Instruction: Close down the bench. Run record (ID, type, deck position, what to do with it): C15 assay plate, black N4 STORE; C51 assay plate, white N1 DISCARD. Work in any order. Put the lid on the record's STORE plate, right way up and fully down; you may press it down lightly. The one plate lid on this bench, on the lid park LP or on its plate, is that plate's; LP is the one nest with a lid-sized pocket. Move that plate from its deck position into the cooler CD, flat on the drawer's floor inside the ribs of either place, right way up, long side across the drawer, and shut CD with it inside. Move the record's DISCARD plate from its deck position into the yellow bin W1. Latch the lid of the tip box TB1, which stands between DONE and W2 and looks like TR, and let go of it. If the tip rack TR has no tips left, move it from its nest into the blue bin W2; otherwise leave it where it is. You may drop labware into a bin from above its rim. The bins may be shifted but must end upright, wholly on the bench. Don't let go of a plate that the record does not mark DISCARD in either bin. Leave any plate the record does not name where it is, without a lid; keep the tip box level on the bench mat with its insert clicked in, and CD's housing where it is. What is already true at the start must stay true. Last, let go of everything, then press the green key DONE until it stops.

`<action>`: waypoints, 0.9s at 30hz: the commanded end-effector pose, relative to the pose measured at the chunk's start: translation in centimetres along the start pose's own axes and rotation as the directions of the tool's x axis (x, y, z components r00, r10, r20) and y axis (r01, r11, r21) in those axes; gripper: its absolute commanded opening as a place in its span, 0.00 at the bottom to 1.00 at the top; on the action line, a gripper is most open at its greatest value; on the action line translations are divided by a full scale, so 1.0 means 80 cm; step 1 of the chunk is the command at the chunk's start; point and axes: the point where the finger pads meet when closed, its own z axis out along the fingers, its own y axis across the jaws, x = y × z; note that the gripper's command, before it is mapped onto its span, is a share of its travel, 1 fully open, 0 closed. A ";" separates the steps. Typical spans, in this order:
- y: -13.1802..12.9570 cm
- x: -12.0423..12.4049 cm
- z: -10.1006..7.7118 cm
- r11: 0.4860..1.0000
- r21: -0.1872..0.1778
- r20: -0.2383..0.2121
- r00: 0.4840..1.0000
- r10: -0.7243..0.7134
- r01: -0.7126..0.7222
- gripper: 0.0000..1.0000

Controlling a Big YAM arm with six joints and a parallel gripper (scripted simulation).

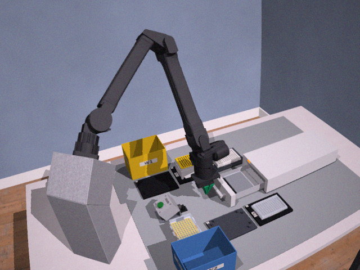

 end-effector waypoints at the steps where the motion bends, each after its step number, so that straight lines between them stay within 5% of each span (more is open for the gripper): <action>1: -0.001 -0.005 0.009 1.000 0.002 0.008 1.000 -0.013 0.013 0.00; 27: -0.027 0.010 0.001 1.000 -0.001 -0.005 1.000 0.008 -0.008 0.00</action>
